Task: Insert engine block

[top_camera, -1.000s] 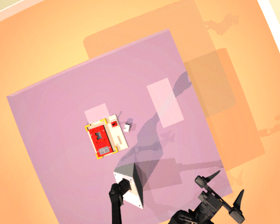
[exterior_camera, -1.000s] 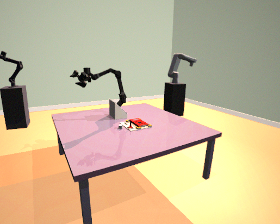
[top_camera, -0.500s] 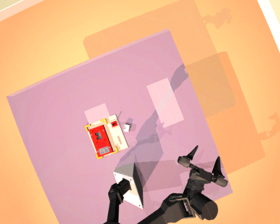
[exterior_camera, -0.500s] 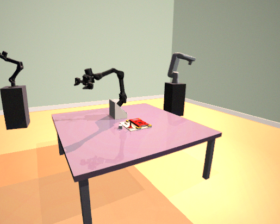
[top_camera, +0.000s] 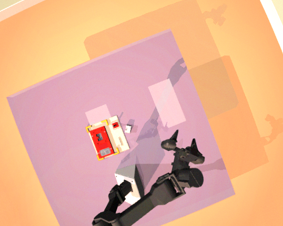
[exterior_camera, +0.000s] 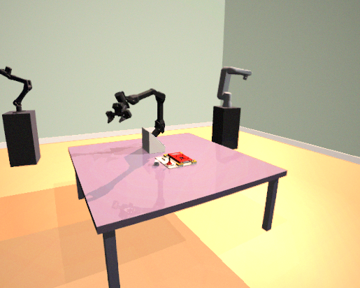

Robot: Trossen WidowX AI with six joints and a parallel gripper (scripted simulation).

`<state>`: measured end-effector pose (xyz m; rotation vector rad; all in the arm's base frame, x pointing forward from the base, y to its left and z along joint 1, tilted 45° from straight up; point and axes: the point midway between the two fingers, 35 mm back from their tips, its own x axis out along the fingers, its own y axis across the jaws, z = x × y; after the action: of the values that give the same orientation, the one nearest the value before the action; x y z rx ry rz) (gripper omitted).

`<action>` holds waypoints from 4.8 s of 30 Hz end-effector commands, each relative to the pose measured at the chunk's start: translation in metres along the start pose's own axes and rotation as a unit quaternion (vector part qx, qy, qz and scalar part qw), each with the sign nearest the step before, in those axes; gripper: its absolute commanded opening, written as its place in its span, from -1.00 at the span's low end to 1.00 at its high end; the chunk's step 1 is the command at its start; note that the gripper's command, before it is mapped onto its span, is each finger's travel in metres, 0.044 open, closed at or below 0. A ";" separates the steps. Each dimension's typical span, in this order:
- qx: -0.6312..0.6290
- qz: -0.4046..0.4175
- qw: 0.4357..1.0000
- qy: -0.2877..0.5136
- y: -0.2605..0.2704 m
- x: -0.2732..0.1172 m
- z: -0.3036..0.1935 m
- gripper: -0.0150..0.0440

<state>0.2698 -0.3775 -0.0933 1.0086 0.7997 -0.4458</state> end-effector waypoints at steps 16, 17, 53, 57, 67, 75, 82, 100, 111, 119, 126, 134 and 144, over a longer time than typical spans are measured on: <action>0.243 -0.037 0.948 0.201 0.109 0.034 -0.089 1.00; 0.254 -0.043 0.943 0.210 0.114 0.035 -0.095 1.00; 0.497 -0.323 0.722 0.357 0.220 -0.005 -0.251 1.00; 0.497 -0.323 0.722 0.357 0.215 0.026 -0.298 1.00; 0.497 -0.323 0.722 0.359 0.214 0.040 -0.318 1.00; 0.497 -0.323 0.722 0.359 0.214 0.042 -0.320 1.00; 0.497 -0.323 0.722 0.359 0.213 0.048 -0.330 1.00; 0.497 -0.323 0.721 0.359 0.211 0.059 -0.348 0.82; 0.497 -0.323 0.721 0.359 0.211 0.059 -0.348 0.18; 0.497 -0.322 0.721 0.359 0.213 0.057 -0.342 -0.34; 0.497 -0.322 0.722 0.357 0.217 0.050 -0.322 -0.49; 0.497 -0.322 0.723 0.356 0.222 0.040 -0.301 -0.49; 0.497 -0.323 0.723 0.355 0.226 0.025 -0.274 -0.49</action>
<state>0.3280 -0.0188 -0.0723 1.9673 1.7249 -1.2212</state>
